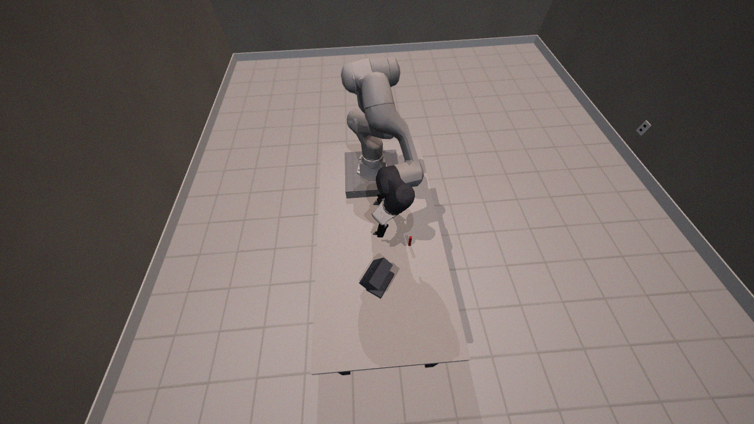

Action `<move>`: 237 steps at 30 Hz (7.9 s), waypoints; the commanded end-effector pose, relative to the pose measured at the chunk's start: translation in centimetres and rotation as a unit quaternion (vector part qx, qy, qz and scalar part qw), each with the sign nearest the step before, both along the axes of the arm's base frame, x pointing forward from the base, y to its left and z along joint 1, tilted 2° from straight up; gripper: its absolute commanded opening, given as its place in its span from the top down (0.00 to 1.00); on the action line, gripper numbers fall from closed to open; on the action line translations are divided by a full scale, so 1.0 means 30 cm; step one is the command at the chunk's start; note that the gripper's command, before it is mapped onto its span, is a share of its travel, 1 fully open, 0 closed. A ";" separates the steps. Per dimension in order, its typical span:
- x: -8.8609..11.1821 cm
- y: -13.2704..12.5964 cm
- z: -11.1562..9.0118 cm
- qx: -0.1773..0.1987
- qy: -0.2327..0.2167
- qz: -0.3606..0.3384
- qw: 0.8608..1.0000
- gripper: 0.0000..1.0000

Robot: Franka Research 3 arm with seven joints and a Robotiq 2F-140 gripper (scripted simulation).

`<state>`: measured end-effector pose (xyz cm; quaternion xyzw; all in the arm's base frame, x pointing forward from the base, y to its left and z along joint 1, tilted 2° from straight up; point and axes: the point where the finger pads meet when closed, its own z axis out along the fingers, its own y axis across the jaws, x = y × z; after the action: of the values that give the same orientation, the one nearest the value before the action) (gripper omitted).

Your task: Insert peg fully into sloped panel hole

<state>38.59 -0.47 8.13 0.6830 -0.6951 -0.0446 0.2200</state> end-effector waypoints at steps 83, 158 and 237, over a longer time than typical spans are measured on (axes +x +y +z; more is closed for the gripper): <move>0.253 0.542 -0.104 0.233 -0.059 0.620 0.747 0.00; 0.247 0.544 -0.249 0.236 -0.054 0.624 0.743 0.64; 0.319 0.234 -0.068 0.341 -0.121 0.293 0.885 1.00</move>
<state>48.41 6.56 6.04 0.8995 -0.4073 -0.1181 -0.1049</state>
